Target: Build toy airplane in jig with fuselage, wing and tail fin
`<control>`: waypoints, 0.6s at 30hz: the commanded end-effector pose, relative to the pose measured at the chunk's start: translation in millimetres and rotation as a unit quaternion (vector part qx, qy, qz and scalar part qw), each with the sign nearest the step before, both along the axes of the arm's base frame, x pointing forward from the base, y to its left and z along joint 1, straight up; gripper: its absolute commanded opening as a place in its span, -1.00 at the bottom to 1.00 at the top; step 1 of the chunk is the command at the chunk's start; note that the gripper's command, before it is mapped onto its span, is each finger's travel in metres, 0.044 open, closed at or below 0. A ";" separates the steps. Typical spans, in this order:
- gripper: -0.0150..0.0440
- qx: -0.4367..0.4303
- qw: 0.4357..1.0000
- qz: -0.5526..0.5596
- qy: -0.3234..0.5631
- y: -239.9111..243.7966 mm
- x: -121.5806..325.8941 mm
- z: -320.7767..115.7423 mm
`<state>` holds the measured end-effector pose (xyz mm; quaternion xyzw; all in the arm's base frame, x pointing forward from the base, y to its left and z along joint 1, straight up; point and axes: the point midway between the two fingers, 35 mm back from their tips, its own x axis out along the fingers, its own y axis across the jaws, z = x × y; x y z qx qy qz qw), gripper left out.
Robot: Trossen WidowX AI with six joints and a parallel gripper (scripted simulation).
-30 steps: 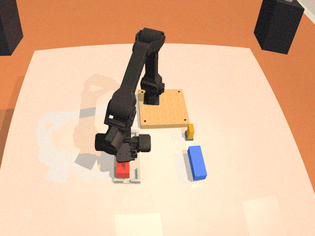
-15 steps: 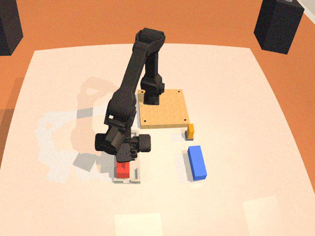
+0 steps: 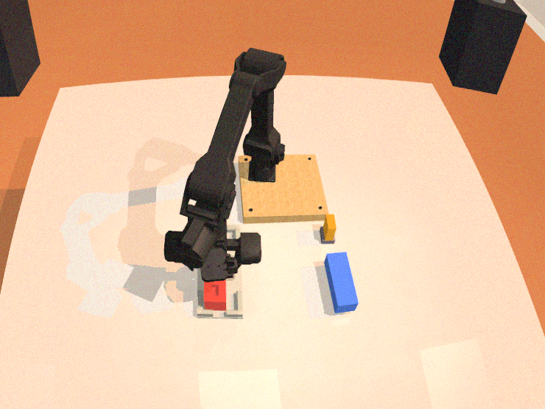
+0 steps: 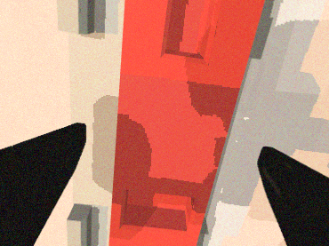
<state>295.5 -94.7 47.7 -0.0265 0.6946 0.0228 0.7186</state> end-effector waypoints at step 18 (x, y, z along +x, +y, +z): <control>1.00 0.000 1.000 0.002 0.002 -0.1 0.0 104.3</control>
